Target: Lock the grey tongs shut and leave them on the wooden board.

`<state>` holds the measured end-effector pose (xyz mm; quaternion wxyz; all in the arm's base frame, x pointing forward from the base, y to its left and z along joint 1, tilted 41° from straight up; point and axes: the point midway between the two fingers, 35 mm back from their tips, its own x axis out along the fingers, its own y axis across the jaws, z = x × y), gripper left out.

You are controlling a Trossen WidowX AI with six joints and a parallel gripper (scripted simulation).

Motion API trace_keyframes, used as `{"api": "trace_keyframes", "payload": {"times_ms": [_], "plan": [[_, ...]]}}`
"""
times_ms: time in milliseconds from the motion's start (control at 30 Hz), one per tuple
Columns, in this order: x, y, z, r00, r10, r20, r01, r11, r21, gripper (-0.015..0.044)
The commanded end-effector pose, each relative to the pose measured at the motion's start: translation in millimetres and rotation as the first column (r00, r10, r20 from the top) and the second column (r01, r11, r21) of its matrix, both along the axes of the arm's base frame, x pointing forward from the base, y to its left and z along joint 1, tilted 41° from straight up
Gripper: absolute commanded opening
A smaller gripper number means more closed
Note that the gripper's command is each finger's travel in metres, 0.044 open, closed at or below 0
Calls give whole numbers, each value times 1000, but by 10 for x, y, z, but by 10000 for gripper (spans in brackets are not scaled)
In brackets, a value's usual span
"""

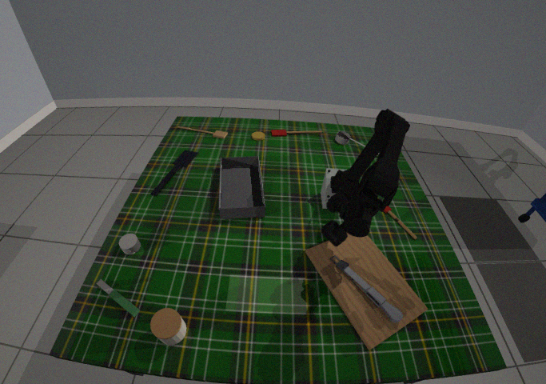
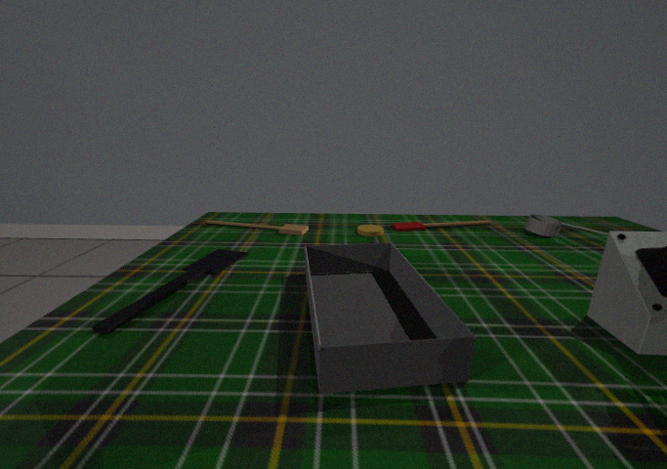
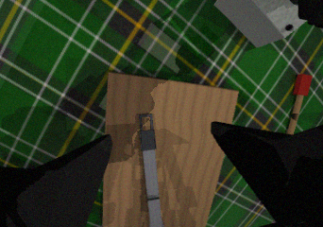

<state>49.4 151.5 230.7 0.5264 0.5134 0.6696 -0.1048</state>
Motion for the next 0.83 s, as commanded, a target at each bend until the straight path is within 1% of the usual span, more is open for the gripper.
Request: {"api": "trace_keyframes", "payload": {"times_ms": [0, 200, 533, 600, 667, 800], "plan": [[-77, -283, -41, 1000, -3, -12, 3, 1000, 9, 440], [-273, -522, -67, 1000, -24, -15, 25, 998, 54, 440], [-317, -550, -31, 1000, 0, -7, 0, 999, 34, 440], [-331, -533, -2, 998, 55, 24, -56, 998, 38, 440], [-333, -536, 25, 997, 71, 38, -72, 997, 30, 440], [-363, -601, 77, 998, 47, 30, -47, 999, 14, 440]]}}
